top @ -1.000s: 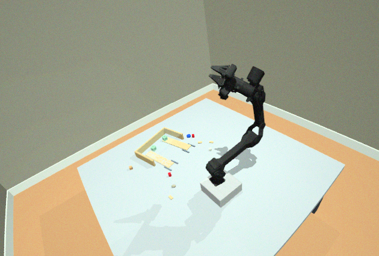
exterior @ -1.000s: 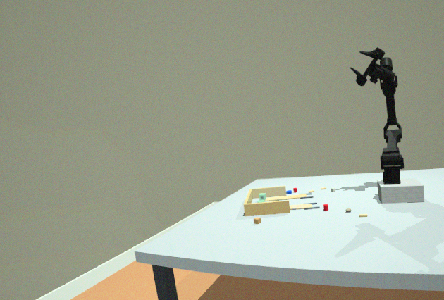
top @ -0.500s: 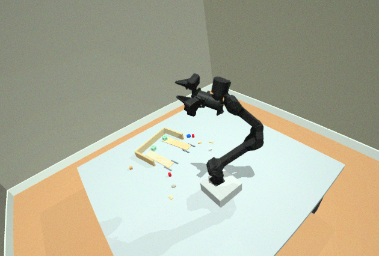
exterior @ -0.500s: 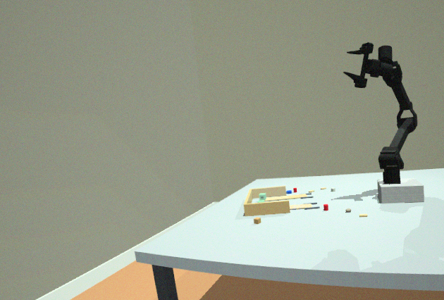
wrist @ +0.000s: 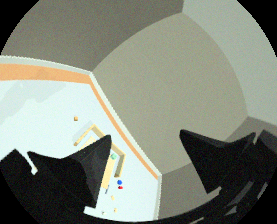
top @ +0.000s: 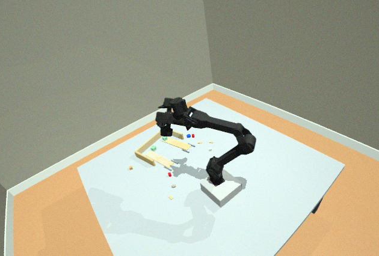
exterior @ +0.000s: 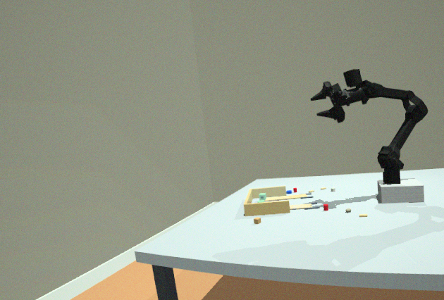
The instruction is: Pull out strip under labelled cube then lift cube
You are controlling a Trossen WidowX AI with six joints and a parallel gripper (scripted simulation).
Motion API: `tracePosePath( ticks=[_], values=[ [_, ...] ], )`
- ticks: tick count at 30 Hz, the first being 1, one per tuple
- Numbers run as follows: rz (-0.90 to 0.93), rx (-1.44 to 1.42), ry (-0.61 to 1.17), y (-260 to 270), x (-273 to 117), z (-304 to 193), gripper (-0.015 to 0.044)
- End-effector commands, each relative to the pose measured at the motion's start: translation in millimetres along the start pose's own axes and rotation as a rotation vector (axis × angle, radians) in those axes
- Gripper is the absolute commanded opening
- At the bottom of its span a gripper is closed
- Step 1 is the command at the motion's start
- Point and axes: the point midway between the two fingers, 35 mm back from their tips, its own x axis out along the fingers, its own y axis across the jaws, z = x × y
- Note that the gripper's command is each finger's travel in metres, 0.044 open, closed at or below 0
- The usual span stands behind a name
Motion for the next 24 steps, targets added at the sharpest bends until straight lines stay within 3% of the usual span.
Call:
tracePosePath(
  ticks=[1,11,24],
  values=[
    [0.058,0.29,0.138,35,38,-53,0.04],
    [0.054,0.977,0.479,110,69,-186,0.04],
    [0.049,1.012,0.496,113,68,-193,0.04]
  ],
)
